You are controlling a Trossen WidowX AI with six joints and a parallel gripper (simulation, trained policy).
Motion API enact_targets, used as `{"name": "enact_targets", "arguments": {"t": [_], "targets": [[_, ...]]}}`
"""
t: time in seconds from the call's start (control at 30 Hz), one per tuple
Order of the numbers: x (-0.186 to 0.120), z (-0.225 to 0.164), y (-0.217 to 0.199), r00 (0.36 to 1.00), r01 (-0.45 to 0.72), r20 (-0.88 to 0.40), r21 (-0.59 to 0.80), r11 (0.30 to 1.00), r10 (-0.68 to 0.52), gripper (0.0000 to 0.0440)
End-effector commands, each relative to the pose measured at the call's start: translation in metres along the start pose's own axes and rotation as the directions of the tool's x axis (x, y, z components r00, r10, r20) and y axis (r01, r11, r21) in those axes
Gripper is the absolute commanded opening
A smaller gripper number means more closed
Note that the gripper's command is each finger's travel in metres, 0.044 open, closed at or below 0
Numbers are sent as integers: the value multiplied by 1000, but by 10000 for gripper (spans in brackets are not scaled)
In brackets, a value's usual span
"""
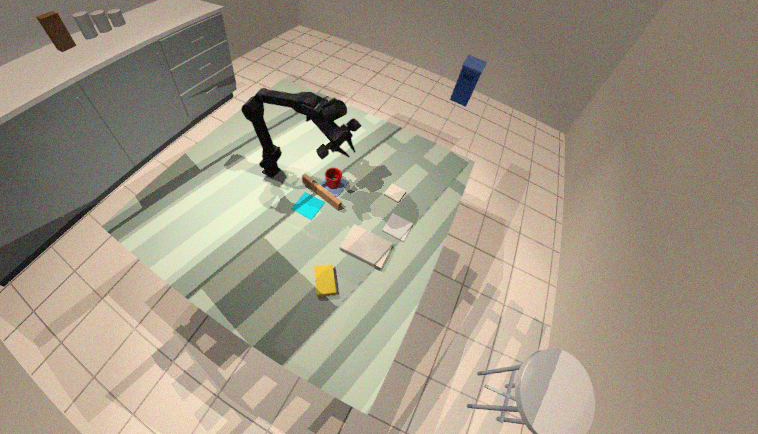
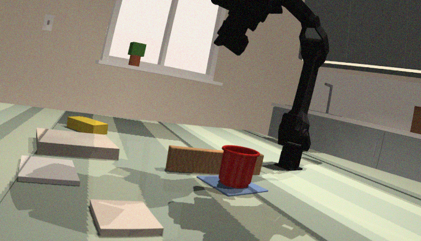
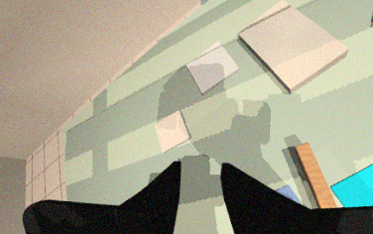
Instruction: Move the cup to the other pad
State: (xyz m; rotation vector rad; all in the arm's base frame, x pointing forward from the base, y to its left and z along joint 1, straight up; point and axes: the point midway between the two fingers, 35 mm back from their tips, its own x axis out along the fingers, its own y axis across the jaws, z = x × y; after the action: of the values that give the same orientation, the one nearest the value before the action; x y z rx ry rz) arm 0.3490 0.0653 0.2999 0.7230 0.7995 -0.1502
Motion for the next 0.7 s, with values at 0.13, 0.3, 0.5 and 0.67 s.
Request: {"name": "enact_targets", "arguments": {"t": [0.13, 0.3, 0.5, 0.67], "targets": [[8, -13, -3, 993, 81, -89, 70, 994, -75, 111], [13, -21, -9, 981, 147, -142, 99, 984, -132, 104], [18, -31, -17, 958, 230, -200, 118, 966, -204, 112], [22, -39, -25, 932, 301, -248, 121, 946, -265, 117]]}}
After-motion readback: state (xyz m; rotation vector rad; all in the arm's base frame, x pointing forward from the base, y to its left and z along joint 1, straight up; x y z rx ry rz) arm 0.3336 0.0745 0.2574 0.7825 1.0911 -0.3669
